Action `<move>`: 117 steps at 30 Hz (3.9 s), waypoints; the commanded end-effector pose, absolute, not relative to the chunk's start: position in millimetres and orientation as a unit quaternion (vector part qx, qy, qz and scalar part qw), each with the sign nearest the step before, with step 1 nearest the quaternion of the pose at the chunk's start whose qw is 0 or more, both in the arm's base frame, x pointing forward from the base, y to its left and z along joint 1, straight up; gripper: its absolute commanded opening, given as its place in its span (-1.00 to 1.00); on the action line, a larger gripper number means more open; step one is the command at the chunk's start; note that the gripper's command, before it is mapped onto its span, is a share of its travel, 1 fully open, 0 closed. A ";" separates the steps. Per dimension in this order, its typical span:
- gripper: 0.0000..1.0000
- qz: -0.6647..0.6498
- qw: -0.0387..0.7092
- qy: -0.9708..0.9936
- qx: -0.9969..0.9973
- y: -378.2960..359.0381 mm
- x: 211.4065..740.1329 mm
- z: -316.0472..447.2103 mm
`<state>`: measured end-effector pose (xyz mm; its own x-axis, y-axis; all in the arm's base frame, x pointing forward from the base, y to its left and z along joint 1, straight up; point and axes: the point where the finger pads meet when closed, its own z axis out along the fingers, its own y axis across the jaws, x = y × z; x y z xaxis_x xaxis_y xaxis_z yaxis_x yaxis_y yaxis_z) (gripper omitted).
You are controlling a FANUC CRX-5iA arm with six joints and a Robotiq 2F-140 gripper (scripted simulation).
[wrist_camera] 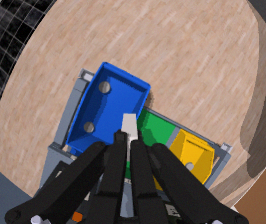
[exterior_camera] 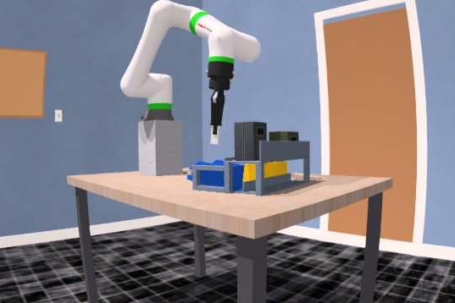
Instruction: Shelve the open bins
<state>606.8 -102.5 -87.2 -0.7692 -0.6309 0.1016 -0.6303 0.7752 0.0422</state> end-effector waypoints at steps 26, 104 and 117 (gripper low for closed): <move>-1.00 -0.006 0.008 -0.714 0.700 -144.1 544.2 -98.4; -1.00 0.002 -0.002 -0.615 0.788 -155.3 522.0 -130.3; -1.00 0.002 -0.002 -0.615 0.788 -155.5 522.1 -168.0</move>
<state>521.6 -155.3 -157.6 0.2430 -0.9700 0.0004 -0.9700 -0.2430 -0.0041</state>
